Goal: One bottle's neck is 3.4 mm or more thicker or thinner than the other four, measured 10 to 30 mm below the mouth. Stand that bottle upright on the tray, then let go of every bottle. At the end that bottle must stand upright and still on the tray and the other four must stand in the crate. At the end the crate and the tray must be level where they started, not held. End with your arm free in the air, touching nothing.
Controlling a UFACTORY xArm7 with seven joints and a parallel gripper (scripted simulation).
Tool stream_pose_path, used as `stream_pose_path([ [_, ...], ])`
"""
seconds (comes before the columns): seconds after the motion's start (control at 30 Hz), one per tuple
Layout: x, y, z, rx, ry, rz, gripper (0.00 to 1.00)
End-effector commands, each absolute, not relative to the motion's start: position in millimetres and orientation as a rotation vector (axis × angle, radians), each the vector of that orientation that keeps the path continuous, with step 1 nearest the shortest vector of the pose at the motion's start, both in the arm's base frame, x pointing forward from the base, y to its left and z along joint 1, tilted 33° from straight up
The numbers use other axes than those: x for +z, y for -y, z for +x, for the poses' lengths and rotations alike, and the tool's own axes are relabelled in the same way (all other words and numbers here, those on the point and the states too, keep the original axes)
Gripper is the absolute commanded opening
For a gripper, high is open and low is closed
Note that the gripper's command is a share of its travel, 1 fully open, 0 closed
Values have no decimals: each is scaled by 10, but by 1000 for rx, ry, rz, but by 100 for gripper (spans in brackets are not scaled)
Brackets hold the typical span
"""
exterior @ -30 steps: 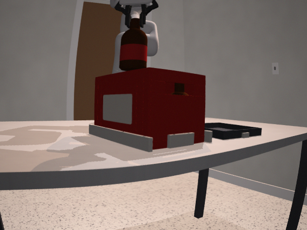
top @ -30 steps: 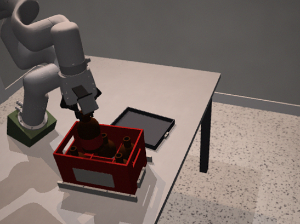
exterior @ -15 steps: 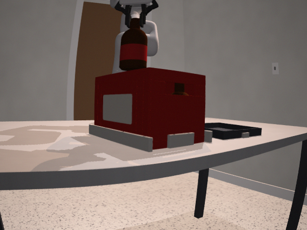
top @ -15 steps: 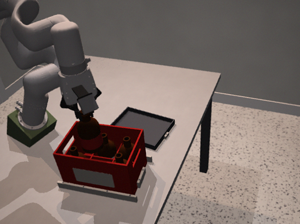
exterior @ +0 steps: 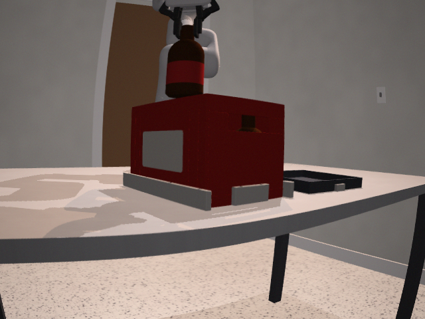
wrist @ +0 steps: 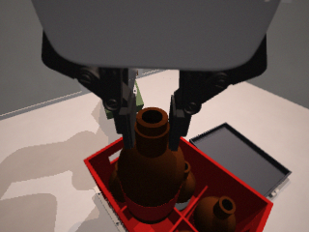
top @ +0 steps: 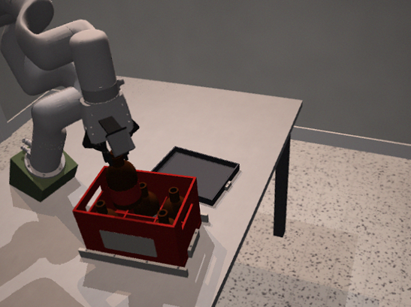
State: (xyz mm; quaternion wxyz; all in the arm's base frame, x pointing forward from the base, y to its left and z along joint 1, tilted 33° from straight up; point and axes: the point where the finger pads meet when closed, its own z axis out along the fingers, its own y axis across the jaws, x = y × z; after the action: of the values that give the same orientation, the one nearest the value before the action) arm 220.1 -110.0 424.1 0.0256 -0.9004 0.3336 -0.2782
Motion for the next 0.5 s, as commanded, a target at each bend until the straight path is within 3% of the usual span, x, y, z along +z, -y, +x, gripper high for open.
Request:
stream_pose_path([
  [0.0,4258,1097,2201,-866,-1031,-2782,0],
  [0.47,4255,1060,2205,-866,-1031,-2782,0],
])
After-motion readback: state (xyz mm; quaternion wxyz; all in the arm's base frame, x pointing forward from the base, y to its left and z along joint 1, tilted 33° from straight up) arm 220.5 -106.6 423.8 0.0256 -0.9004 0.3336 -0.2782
